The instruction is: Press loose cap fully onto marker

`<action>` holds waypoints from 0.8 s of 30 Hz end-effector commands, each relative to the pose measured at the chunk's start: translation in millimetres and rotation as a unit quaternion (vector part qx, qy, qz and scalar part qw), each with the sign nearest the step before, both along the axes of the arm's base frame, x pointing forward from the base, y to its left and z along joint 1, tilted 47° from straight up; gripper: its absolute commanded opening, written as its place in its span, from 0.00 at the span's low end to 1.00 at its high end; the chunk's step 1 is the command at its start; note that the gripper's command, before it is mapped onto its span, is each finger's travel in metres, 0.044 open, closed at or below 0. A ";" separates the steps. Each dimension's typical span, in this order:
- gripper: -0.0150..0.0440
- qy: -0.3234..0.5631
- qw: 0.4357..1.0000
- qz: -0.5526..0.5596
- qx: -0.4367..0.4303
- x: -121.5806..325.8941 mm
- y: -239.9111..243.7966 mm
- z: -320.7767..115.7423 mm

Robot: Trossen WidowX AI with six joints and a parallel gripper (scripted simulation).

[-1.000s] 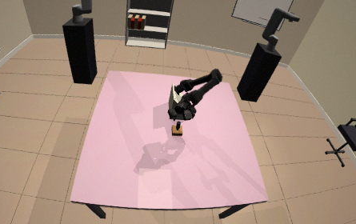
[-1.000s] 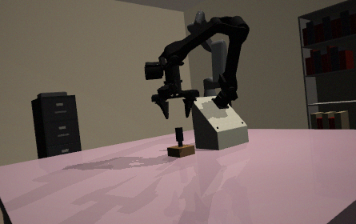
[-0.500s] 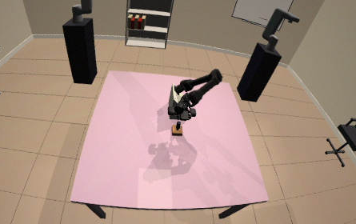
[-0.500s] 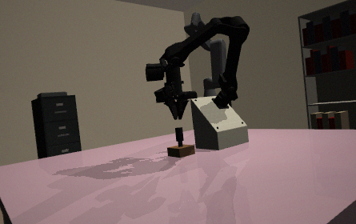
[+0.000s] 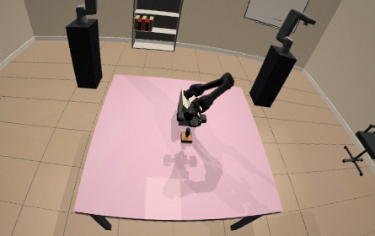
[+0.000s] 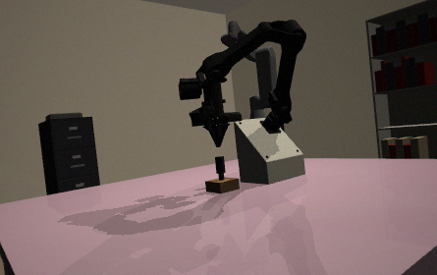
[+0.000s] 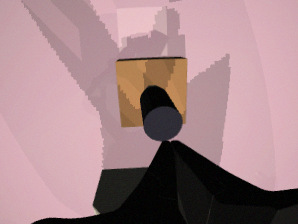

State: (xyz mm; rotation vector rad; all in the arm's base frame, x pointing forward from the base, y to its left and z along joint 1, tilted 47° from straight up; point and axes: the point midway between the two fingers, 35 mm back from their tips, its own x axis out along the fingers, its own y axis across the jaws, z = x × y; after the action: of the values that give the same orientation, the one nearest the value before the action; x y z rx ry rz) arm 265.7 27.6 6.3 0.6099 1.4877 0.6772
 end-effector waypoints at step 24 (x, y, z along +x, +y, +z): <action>0.25 0.001 1.000 -0.002 0.001 -1.0 26.3 -24.0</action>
State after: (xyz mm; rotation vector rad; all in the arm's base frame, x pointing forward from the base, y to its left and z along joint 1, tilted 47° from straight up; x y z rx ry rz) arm 266.6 49.1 -12.2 0.6045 1.4790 0.6763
